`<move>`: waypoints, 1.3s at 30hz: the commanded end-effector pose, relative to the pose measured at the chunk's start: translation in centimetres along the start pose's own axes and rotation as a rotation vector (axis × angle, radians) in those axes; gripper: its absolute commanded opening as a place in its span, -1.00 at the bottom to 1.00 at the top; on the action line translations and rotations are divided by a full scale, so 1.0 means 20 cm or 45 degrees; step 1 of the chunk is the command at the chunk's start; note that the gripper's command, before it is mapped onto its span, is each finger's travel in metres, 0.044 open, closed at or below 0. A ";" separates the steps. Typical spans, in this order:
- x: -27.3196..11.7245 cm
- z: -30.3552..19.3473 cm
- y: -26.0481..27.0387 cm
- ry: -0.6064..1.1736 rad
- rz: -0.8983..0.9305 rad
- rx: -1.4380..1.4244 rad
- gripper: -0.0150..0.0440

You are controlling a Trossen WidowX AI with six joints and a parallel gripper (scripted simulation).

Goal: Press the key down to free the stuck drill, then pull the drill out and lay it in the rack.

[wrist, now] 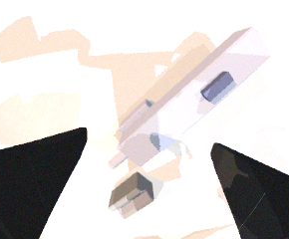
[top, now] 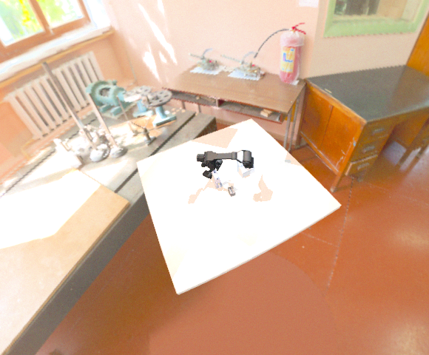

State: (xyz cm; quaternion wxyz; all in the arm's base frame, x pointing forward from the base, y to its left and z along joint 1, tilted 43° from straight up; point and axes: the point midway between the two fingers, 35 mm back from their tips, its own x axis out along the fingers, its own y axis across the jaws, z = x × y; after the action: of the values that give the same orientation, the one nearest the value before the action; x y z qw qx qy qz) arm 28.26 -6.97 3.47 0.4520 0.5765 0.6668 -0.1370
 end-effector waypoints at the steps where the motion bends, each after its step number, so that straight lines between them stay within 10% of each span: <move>1: 0.10 -0.16 0.11 -0.005 0.025 -1.268 1.00; 21: 0.25 -0.40 0.20 -0.016 0.080 -3.108 1.00; 39: 0.25 -0.40 0.20 -0.017 0.081 -3.143 1.00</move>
State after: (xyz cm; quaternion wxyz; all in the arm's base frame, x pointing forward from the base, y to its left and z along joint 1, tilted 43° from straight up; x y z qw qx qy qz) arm 28.61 3.03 5.40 0.7004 -0.2158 0.3393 0.5897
